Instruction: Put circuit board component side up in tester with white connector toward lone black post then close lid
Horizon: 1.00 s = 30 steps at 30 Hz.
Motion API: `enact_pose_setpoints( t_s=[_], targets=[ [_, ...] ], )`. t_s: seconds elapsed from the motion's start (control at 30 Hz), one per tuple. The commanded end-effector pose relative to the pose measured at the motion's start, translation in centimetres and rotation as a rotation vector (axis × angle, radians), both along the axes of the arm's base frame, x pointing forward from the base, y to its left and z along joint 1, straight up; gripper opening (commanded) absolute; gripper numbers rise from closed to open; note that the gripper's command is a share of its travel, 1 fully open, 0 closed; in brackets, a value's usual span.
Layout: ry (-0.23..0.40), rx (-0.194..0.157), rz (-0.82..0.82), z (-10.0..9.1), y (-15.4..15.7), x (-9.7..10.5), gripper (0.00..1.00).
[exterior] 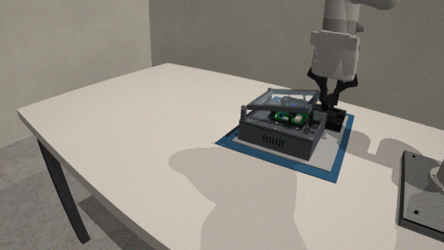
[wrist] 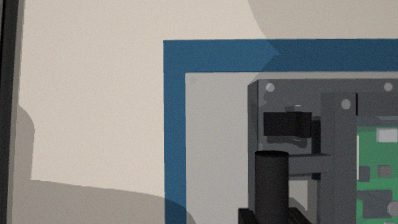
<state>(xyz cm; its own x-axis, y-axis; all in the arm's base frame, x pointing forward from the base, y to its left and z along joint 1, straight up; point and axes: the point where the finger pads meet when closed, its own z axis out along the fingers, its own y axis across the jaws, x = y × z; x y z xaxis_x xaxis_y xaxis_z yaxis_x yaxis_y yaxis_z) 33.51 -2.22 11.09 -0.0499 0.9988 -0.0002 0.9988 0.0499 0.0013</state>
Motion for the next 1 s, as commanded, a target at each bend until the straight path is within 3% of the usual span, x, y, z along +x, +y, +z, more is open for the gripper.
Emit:
enact_pose_setpoints(
  t_s=[0.0, 0.97],
  targets=[
    [-0.003, 0.000, 0.000, -0.3, 0.0, 0.0, 0.00],
    [-0.003, 0.000, 0.000, -1.9, 0.0, -0.2, 0.00]
  ],
)
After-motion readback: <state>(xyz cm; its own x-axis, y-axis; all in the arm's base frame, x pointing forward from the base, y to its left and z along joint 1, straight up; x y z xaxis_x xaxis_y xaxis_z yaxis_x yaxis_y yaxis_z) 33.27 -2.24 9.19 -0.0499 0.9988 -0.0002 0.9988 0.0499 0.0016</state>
